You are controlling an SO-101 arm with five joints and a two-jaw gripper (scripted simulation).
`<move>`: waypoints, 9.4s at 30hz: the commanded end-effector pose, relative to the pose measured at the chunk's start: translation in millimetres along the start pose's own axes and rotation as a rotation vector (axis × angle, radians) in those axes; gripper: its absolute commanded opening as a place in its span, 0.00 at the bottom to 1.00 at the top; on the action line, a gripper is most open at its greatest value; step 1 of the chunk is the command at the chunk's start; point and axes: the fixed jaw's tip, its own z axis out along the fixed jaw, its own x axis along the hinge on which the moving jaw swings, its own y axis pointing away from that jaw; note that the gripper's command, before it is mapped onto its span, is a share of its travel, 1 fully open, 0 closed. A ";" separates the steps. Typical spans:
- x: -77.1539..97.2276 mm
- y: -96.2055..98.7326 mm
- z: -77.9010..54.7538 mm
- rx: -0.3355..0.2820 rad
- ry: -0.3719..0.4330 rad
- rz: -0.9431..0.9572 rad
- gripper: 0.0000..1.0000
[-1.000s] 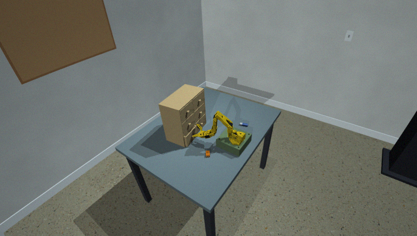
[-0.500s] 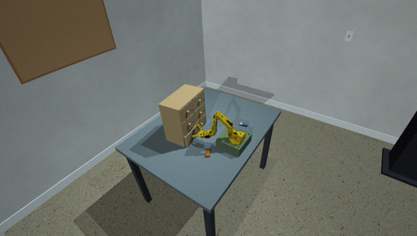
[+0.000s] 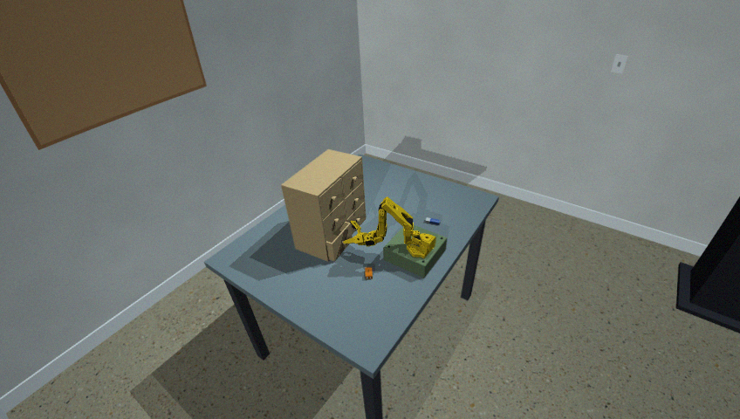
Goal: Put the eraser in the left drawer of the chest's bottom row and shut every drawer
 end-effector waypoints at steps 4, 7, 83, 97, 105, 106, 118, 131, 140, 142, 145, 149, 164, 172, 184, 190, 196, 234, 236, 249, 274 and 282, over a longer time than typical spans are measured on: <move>6.6 3.8 -4.6 -0.012 0.023 -0.002 0.00; 6.6 3.8 -4.6 -0.012 0.023 -0.002 0.00; 15.9 4.2 -23.2 -0.031 0.040 -0.011 0.00; 19.0 4.4 -29.3 -0.038 0.046 -0.014 0.00; 20.6 4.5 -32.5 -0.041 0.049 -0.016 0.00; 20.6 4.5 -32.5 -0.041 0.049 -0.016 0.00; 20.6 4.5 -32.5 -0.041 0.049 -0.016 0.00; 22.4 4.5 -36.2 -0.045 0.053 -0.018 0.00; 23.4 4.6 -38.1 -0.048 0.055 -0.019 0.00; 23.4 4.6 -38.1 -0.048 0.055 -0.019 0.00; 23.4 4.6 -38.1 -0.048 0.055 -0.019 0.00; 23.4 4.6 -38.1 -0.048 0.055 -0.019 0.00; 23.4 4.6 -38.1 -0.048 0.055 -0.019 0.08; 23.4 4.6 -38.1 -0.048 0.055 -0.019 0.13; 23.4 4.6 -38.1 -0.048 0.055 -0.019 0.20; 25.8 4.9 -42.0 -0.046 0.068 -0.024 0.21; 32.6 5.6 -53.8 -0.043 0.107 -0.040 0.21; 30.2 28.0 -52.2 -0.073 0.155 -0.174 0.21; 29.7 28.7 -51.2 -0.064 0.166 -0.191 0.21; 25.5 32.7 -49.0 -0.016 0.230 -0.288 0.21; 14.9 39.1 -62.2 0.060 0.366 -0.469 0.21; 10.8 40.3 -73.0 0.082 0.423 -0.536 0.21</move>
